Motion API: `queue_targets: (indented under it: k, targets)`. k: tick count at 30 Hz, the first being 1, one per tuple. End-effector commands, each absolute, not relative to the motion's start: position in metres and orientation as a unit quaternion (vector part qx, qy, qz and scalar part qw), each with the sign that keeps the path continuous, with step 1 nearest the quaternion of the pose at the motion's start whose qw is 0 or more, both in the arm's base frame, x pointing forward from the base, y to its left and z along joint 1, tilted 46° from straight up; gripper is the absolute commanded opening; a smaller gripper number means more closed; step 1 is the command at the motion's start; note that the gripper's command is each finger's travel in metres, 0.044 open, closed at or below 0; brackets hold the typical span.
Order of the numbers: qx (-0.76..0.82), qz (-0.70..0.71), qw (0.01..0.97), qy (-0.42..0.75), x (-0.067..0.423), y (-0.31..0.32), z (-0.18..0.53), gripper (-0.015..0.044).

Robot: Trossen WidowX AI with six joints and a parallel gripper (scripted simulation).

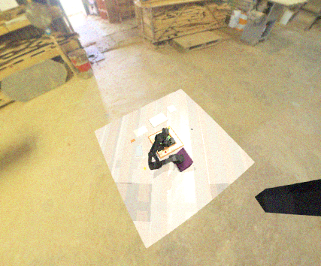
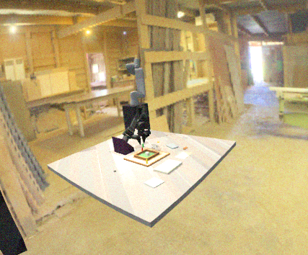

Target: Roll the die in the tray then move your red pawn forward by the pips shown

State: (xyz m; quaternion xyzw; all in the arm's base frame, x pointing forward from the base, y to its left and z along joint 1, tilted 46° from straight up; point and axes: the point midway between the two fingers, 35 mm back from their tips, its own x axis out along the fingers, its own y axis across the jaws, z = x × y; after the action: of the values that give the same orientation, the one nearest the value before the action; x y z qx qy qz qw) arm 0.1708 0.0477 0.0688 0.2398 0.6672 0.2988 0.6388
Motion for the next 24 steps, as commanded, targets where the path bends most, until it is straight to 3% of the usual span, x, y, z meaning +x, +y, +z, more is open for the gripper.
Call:
queue_targets:
  k: [1, 24]
  targets:
    - [0.171, 0.38, 0.661, 0.624, 0.152, 0.056, 0.069, 0.02]
    - [0.171, 0.379, 0.662, 0.624, 0.152, 0.073, 0.054, 0.02]
